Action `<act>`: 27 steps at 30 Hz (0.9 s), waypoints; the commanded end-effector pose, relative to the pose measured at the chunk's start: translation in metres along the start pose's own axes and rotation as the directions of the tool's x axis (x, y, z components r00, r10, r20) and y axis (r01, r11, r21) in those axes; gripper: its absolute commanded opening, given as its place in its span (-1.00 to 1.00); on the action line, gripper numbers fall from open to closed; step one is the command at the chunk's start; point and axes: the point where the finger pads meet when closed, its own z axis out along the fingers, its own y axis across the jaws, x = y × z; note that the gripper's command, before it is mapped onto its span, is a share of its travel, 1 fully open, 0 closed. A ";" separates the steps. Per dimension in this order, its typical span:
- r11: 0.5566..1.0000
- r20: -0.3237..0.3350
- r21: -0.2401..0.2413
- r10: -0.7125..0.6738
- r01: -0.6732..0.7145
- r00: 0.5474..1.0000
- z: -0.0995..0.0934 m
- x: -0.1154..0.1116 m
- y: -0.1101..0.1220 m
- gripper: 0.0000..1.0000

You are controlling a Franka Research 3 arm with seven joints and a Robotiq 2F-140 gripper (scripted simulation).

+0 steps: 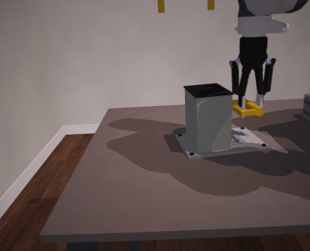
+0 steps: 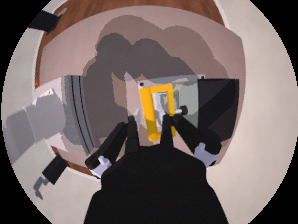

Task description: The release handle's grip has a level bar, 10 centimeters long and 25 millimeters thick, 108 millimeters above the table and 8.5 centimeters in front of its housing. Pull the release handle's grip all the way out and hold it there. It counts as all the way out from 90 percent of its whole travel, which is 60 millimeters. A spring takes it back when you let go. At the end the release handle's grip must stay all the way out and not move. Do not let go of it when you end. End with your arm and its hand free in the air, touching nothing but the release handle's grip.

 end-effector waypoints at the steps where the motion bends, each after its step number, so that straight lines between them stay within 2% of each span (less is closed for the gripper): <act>1: 1.000 0.002 -0.001 -0.004 0.004 1.000 0.000 0.000 0.001 -0.37; 3: 1.000 0.002 -0.001 -0.004 0.004 1.000 0.000 0.000 0.001 -0.37; 4: 1.000 0.002 -0.001 -0.004 0.004 1.000 0.000 0.000 0.001 -1.00; 27: 1.000 0.002 -0.001 -0.004 0.004 1.000 0.000 0.000 0.001 -1.00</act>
